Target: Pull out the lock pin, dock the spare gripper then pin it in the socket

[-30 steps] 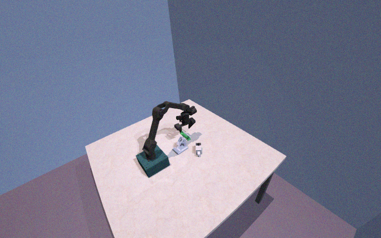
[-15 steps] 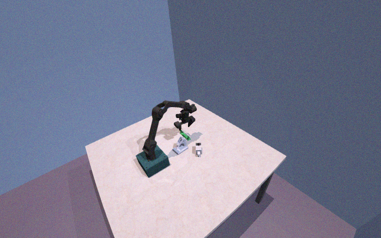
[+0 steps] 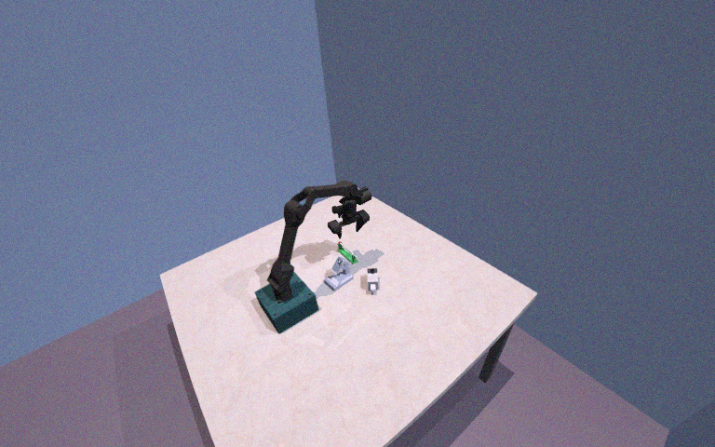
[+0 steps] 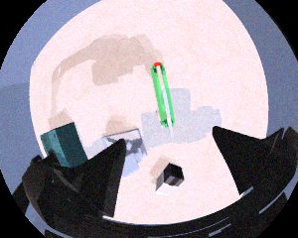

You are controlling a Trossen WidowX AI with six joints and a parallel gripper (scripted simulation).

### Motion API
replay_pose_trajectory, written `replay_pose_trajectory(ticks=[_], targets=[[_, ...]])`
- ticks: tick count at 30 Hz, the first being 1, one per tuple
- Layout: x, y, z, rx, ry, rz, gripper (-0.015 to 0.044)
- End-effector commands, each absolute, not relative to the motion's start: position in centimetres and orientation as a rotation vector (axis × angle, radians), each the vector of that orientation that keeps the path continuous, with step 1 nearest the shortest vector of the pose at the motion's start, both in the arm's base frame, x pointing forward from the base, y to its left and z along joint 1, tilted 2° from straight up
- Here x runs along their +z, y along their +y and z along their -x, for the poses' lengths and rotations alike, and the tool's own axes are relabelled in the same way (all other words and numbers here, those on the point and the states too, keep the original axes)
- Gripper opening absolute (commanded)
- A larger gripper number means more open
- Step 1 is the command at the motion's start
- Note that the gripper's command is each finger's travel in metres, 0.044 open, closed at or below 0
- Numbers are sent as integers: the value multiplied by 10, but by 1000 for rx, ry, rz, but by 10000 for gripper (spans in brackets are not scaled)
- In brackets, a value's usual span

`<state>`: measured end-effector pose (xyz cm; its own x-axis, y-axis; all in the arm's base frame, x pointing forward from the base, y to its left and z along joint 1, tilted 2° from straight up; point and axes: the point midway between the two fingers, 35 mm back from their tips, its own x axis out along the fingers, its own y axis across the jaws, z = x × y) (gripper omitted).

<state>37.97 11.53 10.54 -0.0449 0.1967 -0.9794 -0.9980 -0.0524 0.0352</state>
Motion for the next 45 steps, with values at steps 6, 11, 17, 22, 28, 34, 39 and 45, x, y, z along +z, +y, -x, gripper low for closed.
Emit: replay_pose_trajectory(ticks=[6, 11, 17, 22, 28, 34, 39, 45], targets=[[89, -35, -388, 938, 1329, 863, 440], [85, -75, -381, 822, 1392, 799, 440], [85, -73, -382, 822, 1392, 798, 440], [67, -73, -384, 822, 1392, 798, 440], [25, -72, -384, 822, 1392, 798, 440], [14, -70, -385, 822, 1392, 798, 440], [8, -70, -385, 822, 1392, 798, 440], [-2, -70, -386, 822, 1392, 798, 440]])
